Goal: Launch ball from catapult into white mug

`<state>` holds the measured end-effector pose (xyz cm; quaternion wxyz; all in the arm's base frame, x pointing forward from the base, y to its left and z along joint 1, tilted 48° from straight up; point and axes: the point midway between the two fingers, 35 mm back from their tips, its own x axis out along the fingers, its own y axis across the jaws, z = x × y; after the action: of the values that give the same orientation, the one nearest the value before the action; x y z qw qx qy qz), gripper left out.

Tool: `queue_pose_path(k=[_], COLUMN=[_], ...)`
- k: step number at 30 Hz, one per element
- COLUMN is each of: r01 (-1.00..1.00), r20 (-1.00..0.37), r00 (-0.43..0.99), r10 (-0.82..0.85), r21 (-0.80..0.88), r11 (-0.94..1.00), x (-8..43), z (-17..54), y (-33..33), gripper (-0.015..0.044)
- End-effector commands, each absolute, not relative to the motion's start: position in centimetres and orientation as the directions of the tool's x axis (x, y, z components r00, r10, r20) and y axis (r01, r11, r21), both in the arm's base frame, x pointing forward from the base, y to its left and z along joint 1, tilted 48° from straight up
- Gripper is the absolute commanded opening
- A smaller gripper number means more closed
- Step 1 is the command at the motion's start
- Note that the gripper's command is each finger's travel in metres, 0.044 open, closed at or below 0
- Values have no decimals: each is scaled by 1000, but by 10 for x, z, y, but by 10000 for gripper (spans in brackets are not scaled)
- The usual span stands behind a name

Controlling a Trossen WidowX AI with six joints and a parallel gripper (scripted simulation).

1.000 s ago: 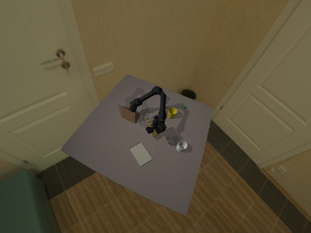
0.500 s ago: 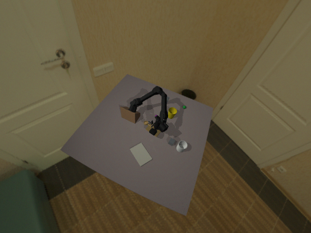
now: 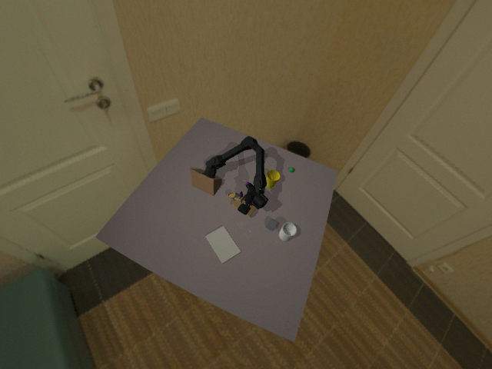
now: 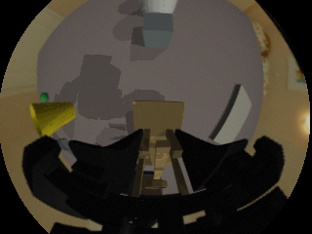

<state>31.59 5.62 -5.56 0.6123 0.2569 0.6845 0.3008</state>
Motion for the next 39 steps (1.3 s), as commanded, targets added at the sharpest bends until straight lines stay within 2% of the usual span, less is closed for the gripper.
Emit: queue_pose_path(k=[1, 28, 39], r01=[-8, -18, -18], r20=[-681, -683, -683], r00=[-114, -118, -118], r10=[723, 721, 721], r21=[728, 727, 727], r11=[685, 686, 686], x=[315, 311, 311], z=[-59, -78, -78], y=[60, 84, 84], gripper=[0, 0, 289])
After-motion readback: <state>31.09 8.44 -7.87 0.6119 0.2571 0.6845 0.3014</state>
